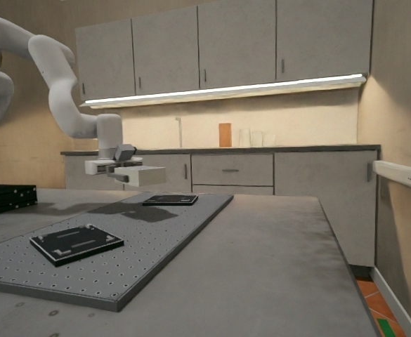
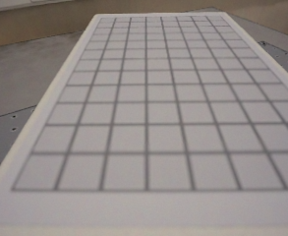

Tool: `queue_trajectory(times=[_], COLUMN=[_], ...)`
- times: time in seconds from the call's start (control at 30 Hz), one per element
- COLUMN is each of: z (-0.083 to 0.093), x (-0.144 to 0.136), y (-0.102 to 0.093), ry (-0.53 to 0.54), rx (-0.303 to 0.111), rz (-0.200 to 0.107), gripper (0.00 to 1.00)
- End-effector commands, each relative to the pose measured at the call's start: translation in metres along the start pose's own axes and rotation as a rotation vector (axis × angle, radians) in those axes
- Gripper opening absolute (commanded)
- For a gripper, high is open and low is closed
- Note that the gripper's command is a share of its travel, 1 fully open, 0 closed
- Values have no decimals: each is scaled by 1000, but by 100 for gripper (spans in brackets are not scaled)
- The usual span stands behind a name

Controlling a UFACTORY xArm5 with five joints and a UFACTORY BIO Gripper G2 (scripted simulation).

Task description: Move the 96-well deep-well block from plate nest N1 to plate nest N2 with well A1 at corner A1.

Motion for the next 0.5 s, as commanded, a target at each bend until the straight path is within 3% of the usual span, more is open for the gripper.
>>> queue_trajectory(times=[0.0,0.47], z=[-7,-23], x=[-12,-49], y=[-1,0], ry=[0,0], rx=[-9,-9], rz=[4,5], gripper=[0,0])
Point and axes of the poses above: the point midway between the two finger pads, its own z axis back along the fingers, its own x axis across the jaws, y = z × x, the point moved 4 cm from there along z, back along the fingers, and after that the axes turned 3 degrees about z, right-handed, at the moved point
